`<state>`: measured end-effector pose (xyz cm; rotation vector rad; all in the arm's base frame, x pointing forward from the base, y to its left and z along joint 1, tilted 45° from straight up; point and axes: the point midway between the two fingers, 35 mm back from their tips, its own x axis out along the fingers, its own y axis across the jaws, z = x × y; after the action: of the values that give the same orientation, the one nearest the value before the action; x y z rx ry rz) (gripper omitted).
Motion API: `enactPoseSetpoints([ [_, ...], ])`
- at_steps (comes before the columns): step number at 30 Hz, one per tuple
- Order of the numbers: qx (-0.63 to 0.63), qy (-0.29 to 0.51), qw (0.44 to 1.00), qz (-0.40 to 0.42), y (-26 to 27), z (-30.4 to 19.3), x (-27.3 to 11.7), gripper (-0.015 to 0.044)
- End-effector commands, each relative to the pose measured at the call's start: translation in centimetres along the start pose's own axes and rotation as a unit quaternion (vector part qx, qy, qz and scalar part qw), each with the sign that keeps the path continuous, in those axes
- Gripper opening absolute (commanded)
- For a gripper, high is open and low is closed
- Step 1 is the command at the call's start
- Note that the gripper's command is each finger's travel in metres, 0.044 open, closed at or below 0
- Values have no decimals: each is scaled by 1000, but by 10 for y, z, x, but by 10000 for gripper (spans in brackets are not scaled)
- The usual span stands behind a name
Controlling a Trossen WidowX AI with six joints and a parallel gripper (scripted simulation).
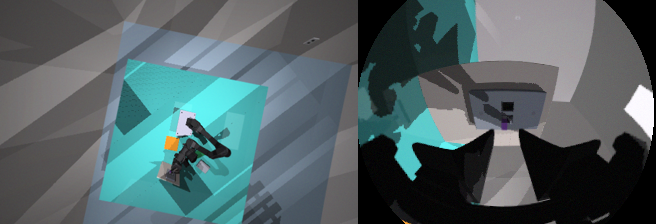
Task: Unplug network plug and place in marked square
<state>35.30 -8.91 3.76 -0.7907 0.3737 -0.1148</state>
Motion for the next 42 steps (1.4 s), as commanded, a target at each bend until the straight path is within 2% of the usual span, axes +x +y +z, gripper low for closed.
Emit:
enactPoseSetpoints([
  [1, 0, 2, 1000, 0, 0, 1, 8, 156],
  [14, 1, 1, 1000, -1, 1, 6, 24, 156],
  [16, 1, 1, 1000, -1, 1, 6, 24, 104],
  [31, 1, 1, 1000, -1, 1, 6, 24, 4],
  [42, 1, 2, 1000, -1, 1, 6, 20, 0],
])
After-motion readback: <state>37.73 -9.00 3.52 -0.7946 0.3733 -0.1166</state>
